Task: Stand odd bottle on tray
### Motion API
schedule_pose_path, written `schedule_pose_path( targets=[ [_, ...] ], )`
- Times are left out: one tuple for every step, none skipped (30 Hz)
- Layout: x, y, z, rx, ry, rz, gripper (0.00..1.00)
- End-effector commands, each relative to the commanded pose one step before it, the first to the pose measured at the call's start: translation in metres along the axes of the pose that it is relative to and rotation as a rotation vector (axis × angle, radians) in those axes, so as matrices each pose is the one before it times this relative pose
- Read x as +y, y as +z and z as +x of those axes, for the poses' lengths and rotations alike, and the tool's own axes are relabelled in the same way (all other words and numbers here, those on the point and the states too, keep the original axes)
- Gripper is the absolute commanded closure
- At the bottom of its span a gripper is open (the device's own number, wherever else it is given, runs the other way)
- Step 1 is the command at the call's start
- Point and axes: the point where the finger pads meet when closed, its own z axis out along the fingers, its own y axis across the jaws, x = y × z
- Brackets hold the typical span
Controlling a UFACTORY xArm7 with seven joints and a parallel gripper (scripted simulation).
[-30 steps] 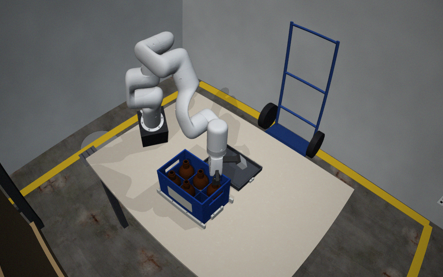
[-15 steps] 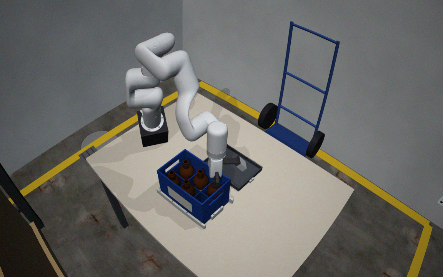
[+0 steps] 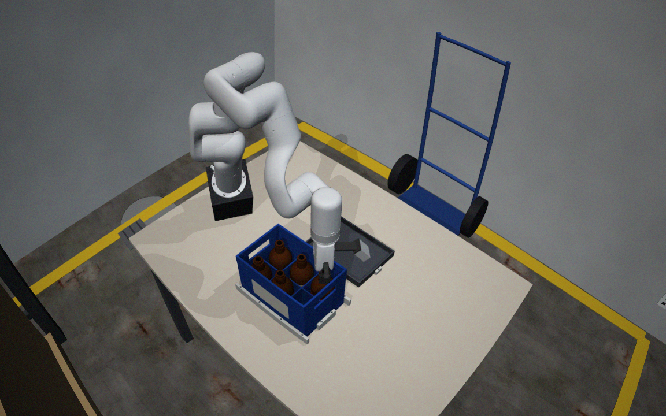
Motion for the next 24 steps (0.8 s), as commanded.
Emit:
schedule_pose_path(
  targets=[
    [0.00118, 0.00158, 0.00109, 0.00151, -0.00026, -0.00351, 0.35],
    [0.00000, 0.00099, -0.00001, -0.00004, 0.00000, -0.00001, 0.35],
    [0.00000, 0.00094, -0.00001, -0.00004, 0.00000, -0.00001, 0.35],
    [0.00000, 0.00089, 0.00000, 0.00000, 0.00000, 0.00000, 0.35],
    [0.00000, 0.00083, 0.00000, 0.00003, 0.00000, 0.00001, 0.35],
    [-0.00001, 0.00078, 0.00001, 0.00005, 0.00000, 0.00001, 0.35],
    [0.00000, 0.00070, 0.00000, -0.00001, 0.00000, 0.00000, 0.35],
    [0.00000, 0.00063, -0.00001, -0.00004, 0.00000, -0.00001, 0.35],
    [0.00000, 0.00058, 0.00000, -0.00002, 0.00000, -0.00001, 0.35],
    [0.00000, 0.00052, 0.00000, -0.00001, 0.00000, 0.00000, 0.35],
    [0.00000, 0.00046, 0.00000, 0.00000, 0.00000, 0.00000, 0.35],
    [0.00000, 0.00041, 0.00000, 0.00001, 0.00000, 0.00000, 0.35],
    [0.00000, 0.00035, 0.00000, 0.00001, 0.00000, 0.00000, 0.35],
    [0.00000, 0.00030, 0.00000, 0.00002, 0.00000, 0.00000, 0.35],
    [0.00000, 0.00025, 0.00000, 0.00002, 0.00000, 0.00000, 0.35],
    [0.00000, 0.00020, 0.00000, 0.00001, 0.00000, 0.00000, 0.35],
    [0.00000, 0.00000, 0.00000, 0.00000, 0.00000, 0.00000, 0.35],
    [0.00000, 0.00000, 0.00000, 0.00000, 0.00000, 0.00000, 0.35],
    [0.00000, 0.00016, 0.00000, 0.00001, 0.00000, 0.00000, 0.35],
    [0.00000, 0.00012, 0.00000, 0.00001, 0.00000, 0.00000, 0.35],
    [0.00000, 0.00008, 0.00000, 0.00001, 0.00000, 0.00000, 0.35],
    [0.00000, 0.00005, 0.00000, 0.00000, 0.00000, 0.00000, 0.35],
    [0.00000, 0.00003, 0.00000, 0.00000, 0.00000, 0.00000, 0.35],
    [0.00000, 0.00001, 0.00000, 0.00000, 0.00000, 0.00000, 0.35]
  ],
)
